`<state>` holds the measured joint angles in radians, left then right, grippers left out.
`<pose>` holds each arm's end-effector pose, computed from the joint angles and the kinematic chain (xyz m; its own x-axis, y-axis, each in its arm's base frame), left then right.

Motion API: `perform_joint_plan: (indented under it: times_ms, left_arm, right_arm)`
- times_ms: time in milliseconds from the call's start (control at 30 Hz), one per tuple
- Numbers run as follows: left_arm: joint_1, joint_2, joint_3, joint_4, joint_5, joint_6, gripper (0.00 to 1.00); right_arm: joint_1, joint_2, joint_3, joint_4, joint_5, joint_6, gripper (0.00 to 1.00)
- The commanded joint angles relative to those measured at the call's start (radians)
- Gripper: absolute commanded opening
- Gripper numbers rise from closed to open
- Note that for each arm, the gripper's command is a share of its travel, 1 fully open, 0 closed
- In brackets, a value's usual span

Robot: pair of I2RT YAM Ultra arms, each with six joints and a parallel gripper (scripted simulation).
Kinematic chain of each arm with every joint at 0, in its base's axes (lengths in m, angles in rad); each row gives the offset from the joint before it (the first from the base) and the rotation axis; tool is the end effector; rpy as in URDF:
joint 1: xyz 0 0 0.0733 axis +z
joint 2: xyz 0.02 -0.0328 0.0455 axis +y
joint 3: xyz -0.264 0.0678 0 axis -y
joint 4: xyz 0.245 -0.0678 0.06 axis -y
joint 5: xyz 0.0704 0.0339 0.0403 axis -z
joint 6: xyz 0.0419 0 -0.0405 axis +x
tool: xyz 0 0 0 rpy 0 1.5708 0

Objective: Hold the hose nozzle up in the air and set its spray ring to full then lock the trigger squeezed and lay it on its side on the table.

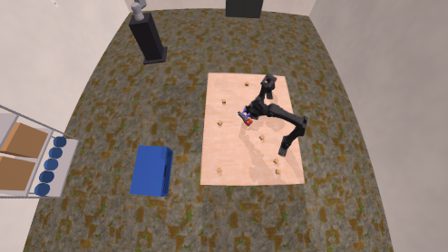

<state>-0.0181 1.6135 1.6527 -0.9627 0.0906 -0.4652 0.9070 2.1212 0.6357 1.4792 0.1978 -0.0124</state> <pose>0.3411 -0.0089 0.3625 -0.7454 -0.4333 -0.5066 -0.2929 0.8955 -0.3350 0.2214 0.2715 0.1039 0.0042 -0.0144 -0.9999 -0.6512 0.7588 -0.0136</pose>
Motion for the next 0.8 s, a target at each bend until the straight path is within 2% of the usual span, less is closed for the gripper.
perform_joint_plan:
  times_ms: [0,133,200,667,767]
  left_arm:
    - [-0.043,0.030,0.069,-0.114,-0.100,-0.227,0.37]
    - [-0.084,0.075,0.131,-0.186,-0.153,-0.357,0.37]
    - [-0.084,0.075,0.131,-0.186,-0.153,-0.357,0.37]
    - [-0.222,0.206,0.306,-0.434,-0.368,-0.865,0.37]
    - [-0.228,0.215,0.321,-0.449,-0.379,-0.890,0.37]
  right_arm:
    - [0.006,-0.040,0.029,0.092,-0.001,0.012,0.35]
    - [0.006,-0.040,0.029,0.092,-0.001,0.012,0.35]
    - [0.006,-0.040,0.029,0.092,-0.001,0.012,0.35]
    - [0.006,-0.040,0.029,0.092,-0.001,0.012,0.35]
    - [0.006,-0.040,0.029,0.092,-0.001,0.012,0.35]
